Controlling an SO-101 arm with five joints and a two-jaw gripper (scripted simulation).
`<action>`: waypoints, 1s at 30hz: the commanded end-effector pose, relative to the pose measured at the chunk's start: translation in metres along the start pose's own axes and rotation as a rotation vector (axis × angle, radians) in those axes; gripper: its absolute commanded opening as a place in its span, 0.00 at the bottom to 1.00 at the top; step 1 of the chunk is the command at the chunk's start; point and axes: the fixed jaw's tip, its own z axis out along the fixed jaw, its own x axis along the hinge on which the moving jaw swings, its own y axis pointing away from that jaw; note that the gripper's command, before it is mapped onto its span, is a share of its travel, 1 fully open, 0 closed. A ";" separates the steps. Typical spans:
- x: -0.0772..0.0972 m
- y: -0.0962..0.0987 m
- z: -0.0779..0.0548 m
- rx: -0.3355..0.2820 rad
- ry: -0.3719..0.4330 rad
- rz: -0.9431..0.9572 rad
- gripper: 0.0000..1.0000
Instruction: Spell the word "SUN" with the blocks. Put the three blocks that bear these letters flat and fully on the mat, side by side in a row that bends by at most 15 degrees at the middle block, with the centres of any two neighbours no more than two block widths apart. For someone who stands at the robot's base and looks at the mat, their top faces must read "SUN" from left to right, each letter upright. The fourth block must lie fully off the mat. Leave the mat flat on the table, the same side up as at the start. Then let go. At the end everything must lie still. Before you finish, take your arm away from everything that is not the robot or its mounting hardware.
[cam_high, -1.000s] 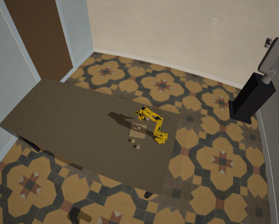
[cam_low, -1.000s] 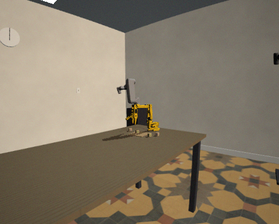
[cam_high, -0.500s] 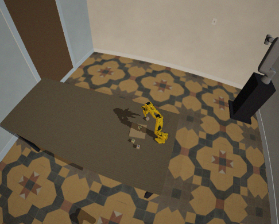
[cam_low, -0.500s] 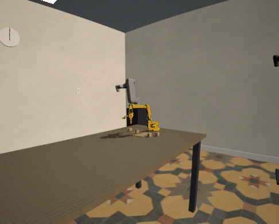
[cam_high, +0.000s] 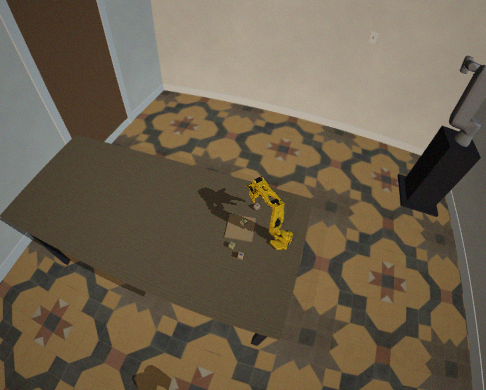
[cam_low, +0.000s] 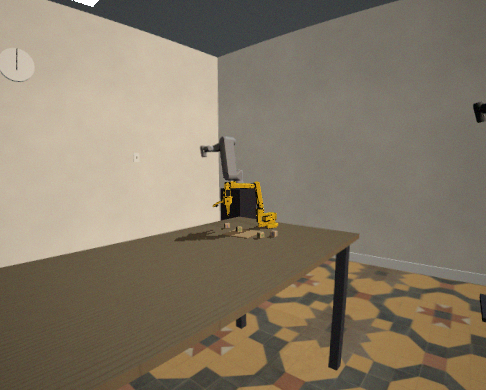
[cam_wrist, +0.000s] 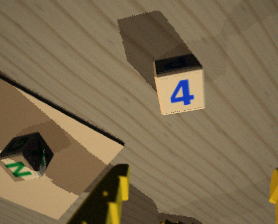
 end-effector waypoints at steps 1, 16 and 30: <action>-0.006 0.000 -0.013 -0.007 -0.073 0.000 0.32; -0.007 0.000 -0.047 -0.022 -0.260 0.000 0.32; 0.003 -0.001 -0.100 -0.046 -0.553 0.000 0.32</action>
